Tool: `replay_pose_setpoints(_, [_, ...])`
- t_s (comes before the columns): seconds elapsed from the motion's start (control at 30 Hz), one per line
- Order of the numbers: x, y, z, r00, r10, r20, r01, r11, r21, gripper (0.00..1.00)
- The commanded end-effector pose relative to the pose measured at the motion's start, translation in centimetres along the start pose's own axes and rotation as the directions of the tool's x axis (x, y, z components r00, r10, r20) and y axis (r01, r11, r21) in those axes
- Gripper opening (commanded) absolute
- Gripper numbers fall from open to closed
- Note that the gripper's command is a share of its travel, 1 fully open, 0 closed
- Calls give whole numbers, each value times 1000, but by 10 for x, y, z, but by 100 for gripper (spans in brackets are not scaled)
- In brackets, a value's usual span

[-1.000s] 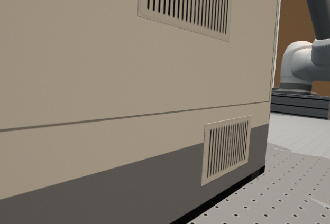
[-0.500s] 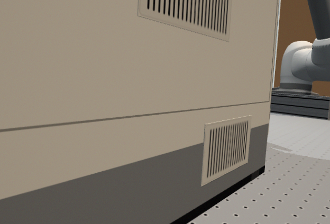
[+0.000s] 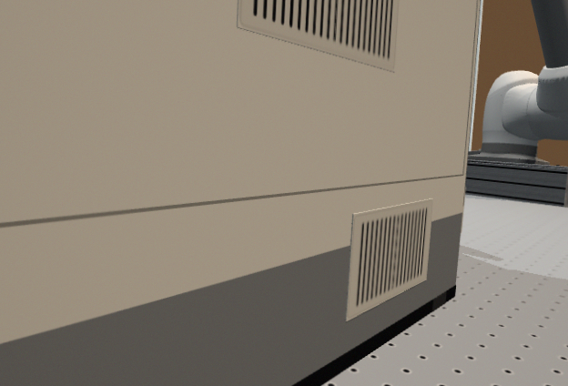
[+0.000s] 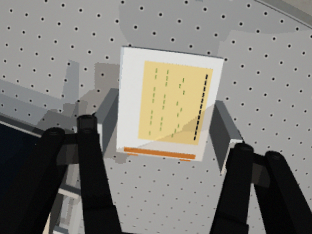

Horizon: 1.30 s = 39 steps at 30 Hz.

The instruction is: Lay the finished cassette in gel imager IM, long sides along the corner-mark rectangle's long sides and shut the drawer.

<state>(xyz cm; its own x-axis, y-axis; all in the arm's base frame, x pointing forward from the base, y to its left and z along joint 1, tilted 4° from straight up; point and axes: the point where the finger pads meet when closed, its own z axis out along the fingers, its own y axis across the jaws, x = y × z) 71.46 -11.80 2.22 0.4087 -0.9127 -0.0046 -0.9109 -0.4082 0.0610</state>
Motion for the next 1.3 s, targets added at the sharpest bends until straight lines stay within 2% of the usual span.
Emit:
replay_pose_setpoints(0.0, [-13, -10, 0, 994, 112, -2, -112, 994, -1, 10])
replay_pose_setpoints(0.13, [-29, -22, 0, 976, 219, -2, -219, 976, 0, 10])
replay_pose_setpoints(0.23, [-33, -25, 0, 976, 219, -2, -219, 976, 0, 10])
replay_pose_setpoints(0.73, [-93, -70, 0, 976, 219, -2, -219, 976, 0, 10])
replay_pose_setpoints(0.8, [-93, -70, 0, 976, 219, -2, -219, 976, 0, 10])
replay_pose_setpoints(1.27, [-149, -112, 0, 976, 219, -2, -219, 976, 0, 10])
